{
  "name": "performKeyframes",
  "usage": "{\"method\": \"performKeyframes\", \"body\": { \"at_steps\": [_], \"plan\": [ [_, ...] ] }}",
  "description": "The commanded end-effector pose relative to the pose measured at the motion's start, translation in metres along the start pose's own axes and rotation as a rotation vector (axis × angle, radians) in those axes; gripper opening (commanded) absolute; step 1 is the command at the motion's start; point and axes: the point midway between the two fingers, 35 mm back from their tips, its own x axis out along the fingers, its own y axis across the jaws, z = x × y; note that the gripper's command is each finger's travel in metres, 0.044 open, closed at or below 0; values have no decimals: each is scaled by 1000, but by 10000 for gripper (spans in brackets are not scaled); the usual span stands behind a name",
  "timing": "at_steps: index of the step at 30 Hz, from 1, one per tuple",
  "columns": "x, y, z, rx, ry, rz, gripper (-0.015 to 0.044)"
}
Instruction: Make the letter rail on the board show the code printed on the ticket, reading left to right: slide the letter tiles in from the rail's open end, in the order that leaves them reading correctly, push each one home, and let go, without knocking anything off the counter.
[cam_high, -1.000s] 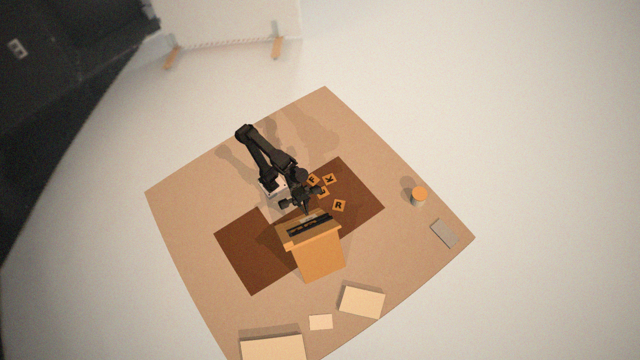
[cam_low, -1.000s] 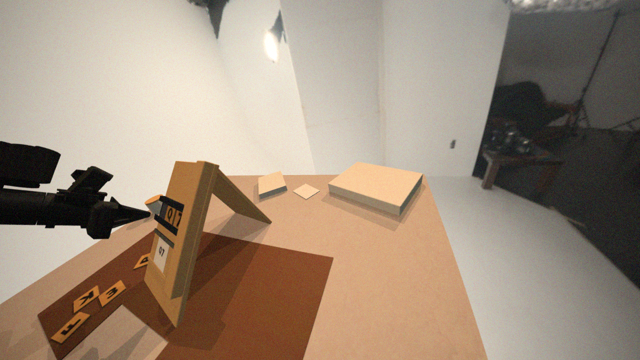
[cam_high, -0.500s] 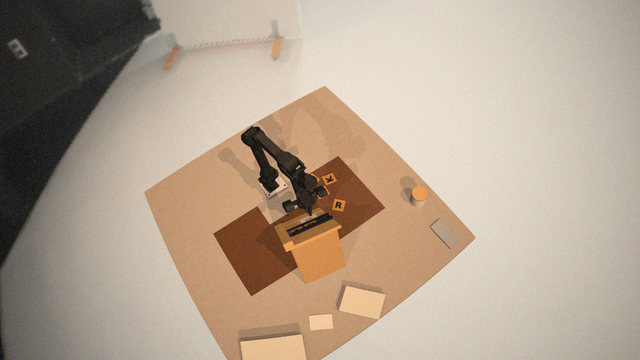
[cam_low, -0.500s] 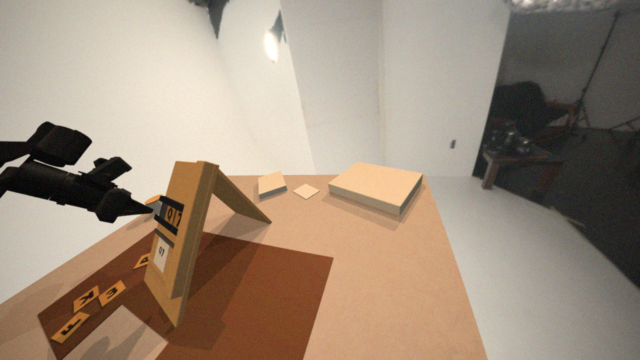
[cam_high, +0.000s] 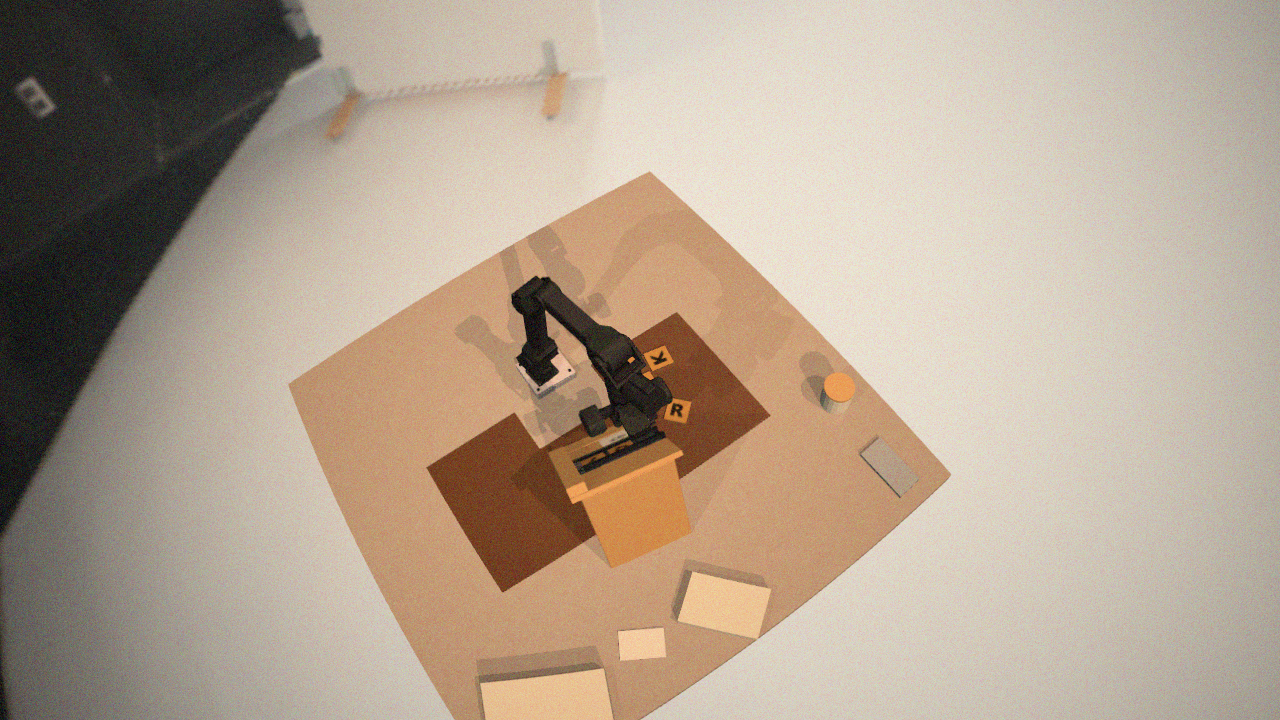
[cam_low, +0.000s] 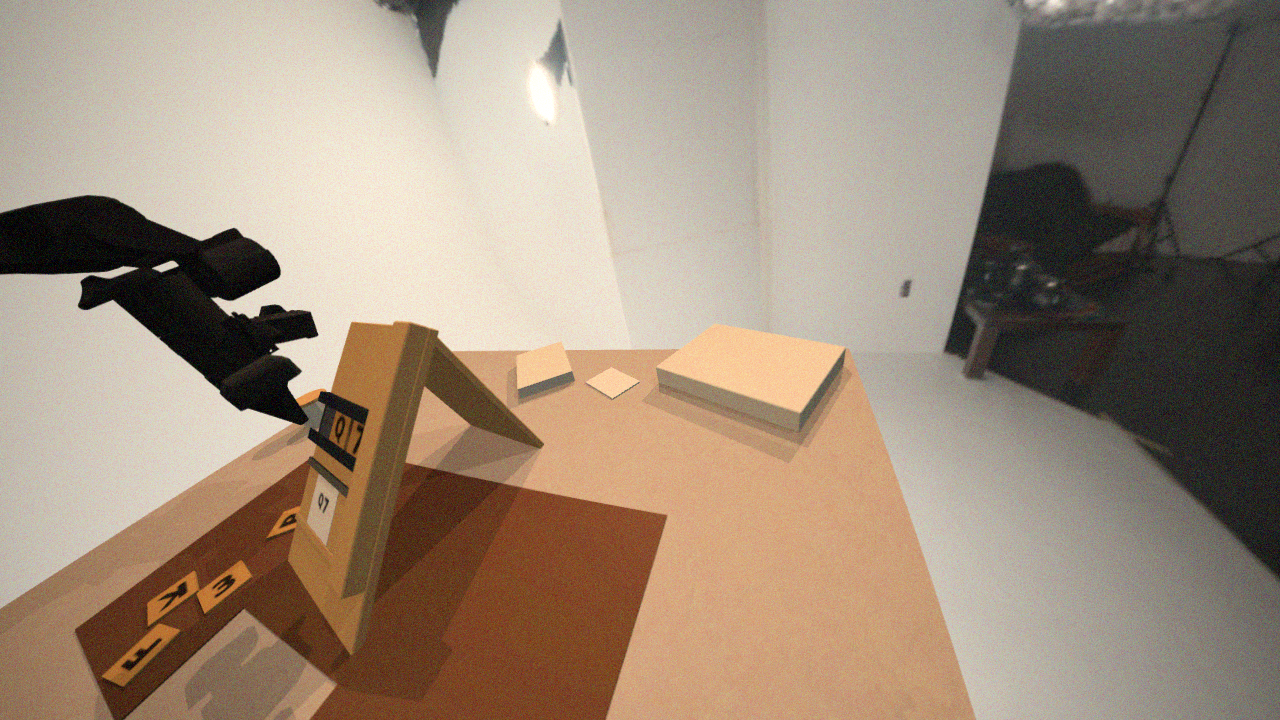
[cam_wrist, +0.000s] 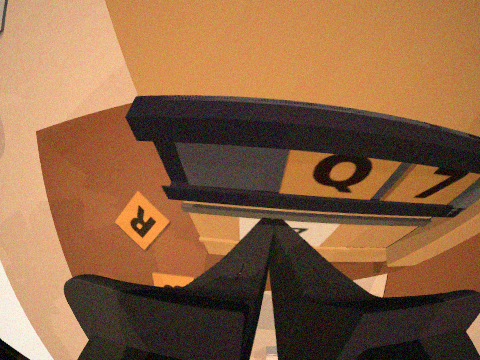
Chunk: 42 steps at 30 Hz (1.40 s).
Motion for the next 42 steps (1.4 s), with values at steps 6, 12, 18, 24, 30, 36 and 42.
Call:
{"method": "performKeyframes", "body": {
  "at_steps": [6, 12, 18, 24, 30, 36, 42],
  "plan": [
    [-1, 1, 1, 9, 27, 4, 0],
    [4, 0, 3, 9, 27, 4, 0],
    [7, 0, 4, 9, 27, 4, 0],
    [9, 1, 6, 9, 27, 4, 0],
    [11, 1, 8, 9, 26, 4, 0],
    [13, 1, 10, 9, 26, 4, 0],
    [15, 2, 13, 9, 26, 4, 0]
  ]
}}
